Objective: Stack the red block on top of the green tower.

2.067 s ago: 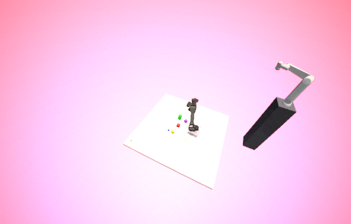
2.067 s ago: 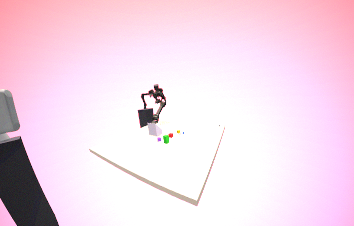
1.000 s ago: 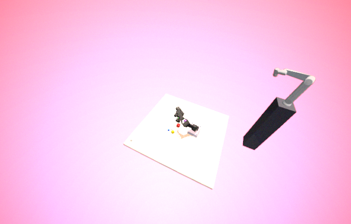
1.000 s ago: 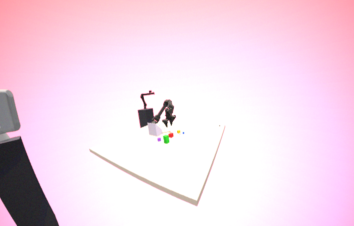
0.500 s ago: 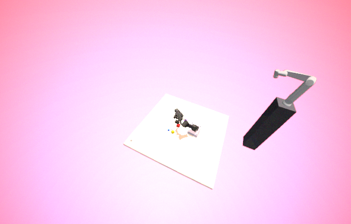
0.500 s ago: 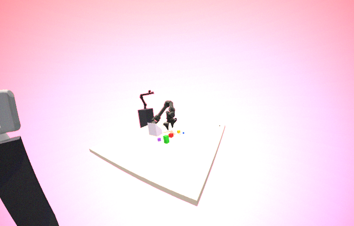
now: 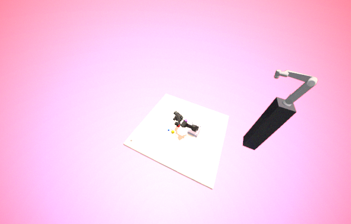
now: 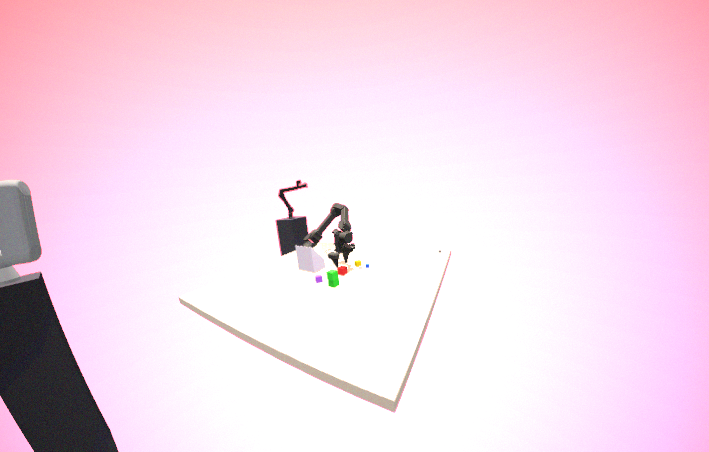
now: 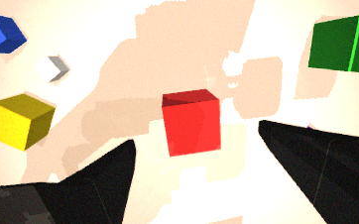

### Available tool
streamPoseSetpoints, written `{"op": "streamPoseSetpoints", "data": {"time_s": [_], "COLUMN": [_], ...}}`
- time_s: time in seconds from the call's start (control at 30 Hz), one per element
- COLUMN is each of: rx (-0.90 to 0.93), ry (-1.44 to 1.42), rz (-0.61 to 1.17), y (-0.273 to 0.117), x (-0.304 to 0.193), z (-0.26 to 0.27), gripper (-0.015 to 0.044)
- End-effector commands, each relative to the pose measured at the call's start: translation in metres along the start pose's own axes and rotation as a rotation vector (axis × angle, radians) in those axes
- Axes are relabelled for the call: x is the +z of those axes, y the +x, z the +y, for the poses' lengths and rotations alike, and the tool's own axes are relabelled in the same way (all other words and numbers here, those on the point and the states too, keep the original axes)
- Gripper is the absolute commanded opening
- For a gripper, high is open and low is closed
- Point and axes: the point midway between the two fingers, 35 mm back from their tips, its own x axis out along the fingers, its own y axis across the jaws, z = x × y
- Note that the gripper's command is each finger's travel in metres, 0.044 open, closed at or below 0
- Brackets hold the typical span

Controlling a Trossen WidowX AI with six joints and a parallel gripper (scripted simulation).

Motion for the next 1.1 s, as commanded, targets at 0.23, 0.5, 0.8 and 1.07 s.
{"op": "streamPoseSetpoints", "data": {"time_s": [0.23, 0.5, 0.8, 1.07], "rx": [0.006, 0.007, 0.010, 0.010], "ry": [0.005, 0.005, 0.005, 0.005], "rz": [0.003, 0.003, 0.003, 0.003], "y": [0.020, 0.033, 0.048, 0.050], "x": [0.000, -0.001, -0.002, -0.002], "z": [0.000, 0.001, 0.002, 0.002], "gripper": [0.0440, 0.0440, 0.0440, 0.0440]}}
